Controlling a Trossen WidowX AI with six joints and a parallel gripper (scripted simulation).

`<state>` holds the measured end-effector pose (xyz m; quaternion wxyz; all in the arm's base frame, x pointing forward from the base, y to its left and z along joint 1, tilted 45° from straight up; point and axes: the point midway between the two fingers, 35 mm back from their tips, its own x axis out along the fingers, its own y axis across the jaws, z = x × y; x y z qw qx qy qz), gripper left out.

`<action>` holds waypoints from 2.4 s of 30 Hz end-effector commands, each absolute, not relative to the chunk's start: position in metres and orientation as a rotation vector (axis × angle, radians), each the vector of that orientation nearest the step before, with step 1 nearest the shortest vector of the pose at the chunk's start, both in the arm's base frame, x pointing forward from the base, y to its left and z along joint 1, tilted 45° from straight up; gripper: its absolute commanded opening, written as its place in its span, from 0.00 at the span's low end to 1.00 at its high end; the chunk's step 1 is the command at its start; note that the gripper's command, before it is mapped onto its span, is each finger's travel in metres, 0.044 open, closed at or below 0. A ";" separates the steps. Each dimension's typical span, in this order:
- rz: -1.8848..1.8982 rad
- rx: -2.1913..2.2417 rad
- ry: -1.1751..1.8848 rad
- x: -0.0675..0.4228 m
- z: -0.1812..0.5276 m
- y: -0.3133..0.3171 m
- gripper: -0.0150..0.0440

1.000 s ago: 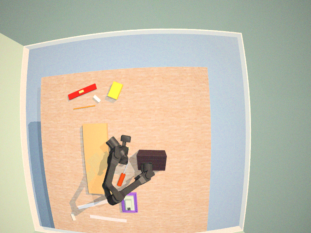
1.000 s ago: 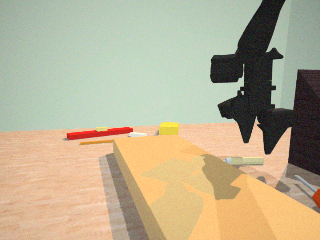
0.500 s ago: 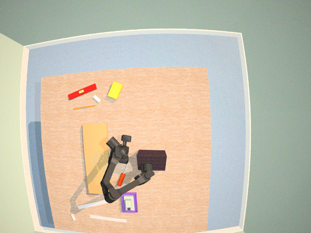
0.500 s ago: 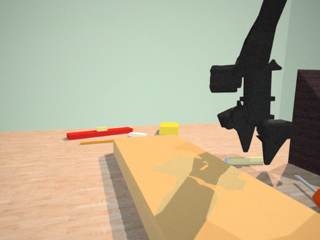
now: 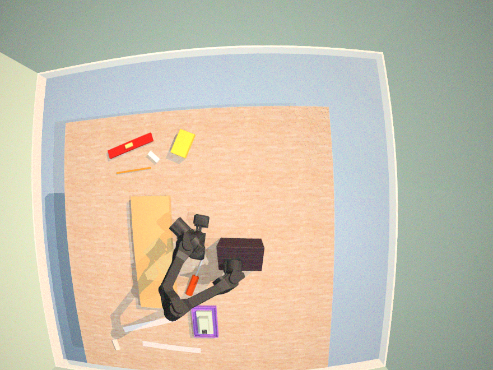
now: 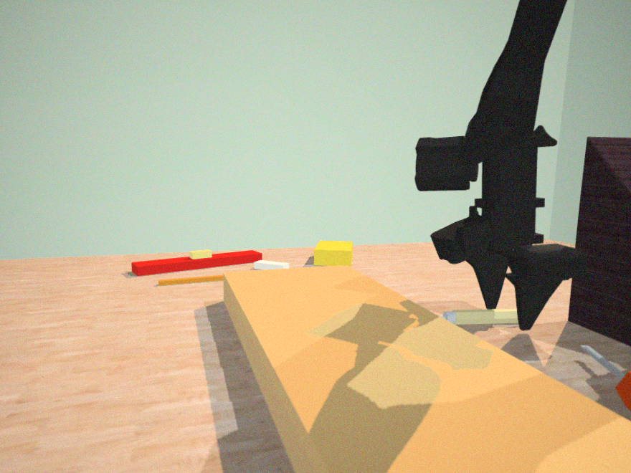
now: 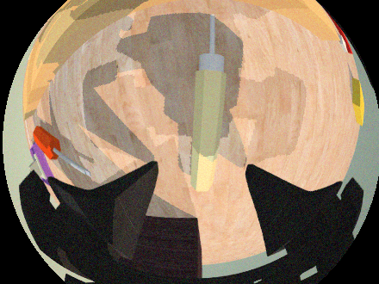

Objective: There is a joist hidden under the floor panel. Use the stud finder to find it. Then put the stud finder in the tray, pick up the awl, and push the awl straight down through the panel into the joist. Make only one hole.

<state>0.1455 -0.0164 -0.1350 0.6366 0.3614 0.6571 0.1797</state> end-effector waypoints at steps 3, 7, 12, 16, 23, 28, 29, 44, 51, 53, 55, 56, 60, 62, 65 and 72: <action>0.411 0.832 1.502 0.145 -0.135 -0.015 0.60; 0.411 0.832 1.502 0.145 -0.135 -0.015 0.42; 0.411 0.832 1.502 0.145 -0.135 -0.015 0.33; 0.409 0.831 1.502 0.145 -0.133 -0.017 0.25; 0.399 0.826 1.504 0.146 -0.113 -0.046 0.25; 0.396 0.824 1.505 0.143 -0.092 -0.069 0.25; 0.396 0.824 1.505 0.142 -0.087 -0.073 0.25; 0.450 0.636 1.538 0.128 -0.052 -0.109 0.25; 0.573 0.087 1.605 0.135 -0.056 -0.135 0.25; 0.604 -0.068 1.619 0.139 -0.055 -0.144 0.25; 0.632 -0.222 1.630 0.144 -0.052 -0.152 0.25; 0.646 -0.298 1.635 0.147 -0.051 -0.157 0.25; 0.691 -0.596 1.650 0.160 -0.042 -0.173 0.25; 0.708 -0.742 1.657 0.168 -0.035 -0.181 0.25; 0.728 -0.954 1.665 0.181 -0.023 -0.192 0.25; 0.736 -1.417 1.688 0.213 0.016 -0.209 0.25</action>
